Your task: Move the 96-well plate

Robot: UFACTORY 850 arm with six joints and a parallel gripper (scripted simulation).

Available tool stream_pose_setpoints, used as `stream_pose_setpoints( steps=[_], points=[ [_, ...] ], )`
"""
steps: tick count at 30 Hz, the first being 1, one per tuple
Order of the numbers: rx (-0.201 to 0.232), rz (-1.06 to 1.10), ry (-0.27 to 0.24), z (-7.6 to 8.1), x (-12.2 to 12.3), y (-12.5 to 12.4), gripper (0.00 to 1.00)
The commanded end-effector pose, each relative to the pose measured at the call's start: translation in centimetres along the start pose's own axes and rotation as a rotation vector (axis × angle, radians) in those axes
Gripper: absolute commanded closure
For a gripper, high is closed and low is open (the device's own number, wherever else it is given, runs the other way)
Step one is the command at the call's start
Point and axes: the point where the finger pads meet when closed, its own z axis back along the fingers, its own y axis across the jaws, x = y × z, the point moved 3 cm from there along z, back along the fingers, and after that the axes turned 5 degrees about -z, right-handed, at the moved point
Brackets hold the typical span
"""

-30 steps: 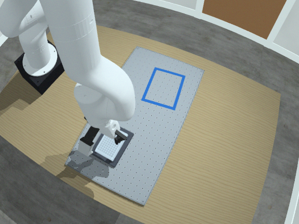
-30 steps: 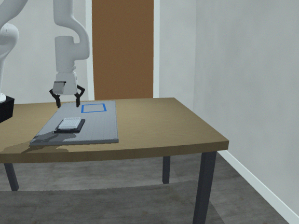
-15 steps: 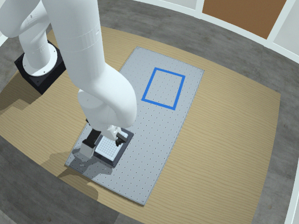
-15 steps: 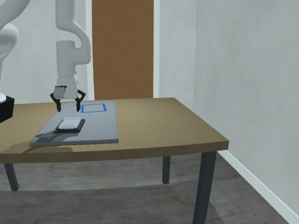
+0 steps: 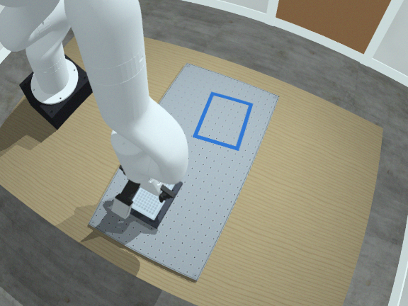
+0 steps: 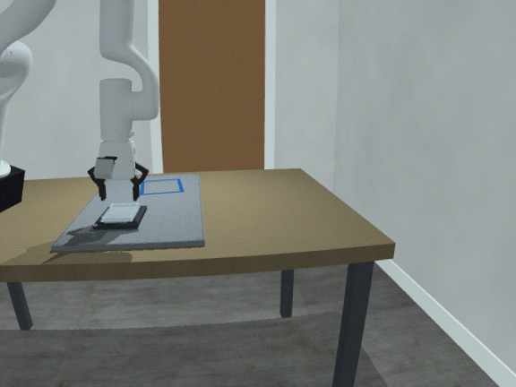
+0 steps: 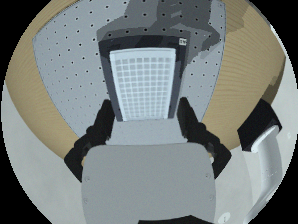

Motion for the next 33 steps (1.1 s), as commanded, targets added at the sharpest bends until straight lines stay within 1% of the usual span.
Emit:
stream_pose_setpoints(
  steps=[1,5,8,33],
  points=[
    [-0.039,0.001,-0.004,-0.80,-0.03,0.03,0.00],
    [-0.039,0.001,-0.004,-1.47,-0.02,0.00,0.00],
    [-0.039,0.001,-0.004,-1.58,-0.02,0.00,0.00],
    [-0.039,0.001,-0.004,-1.58,-0.02,0.00,0.00]
  ],
)
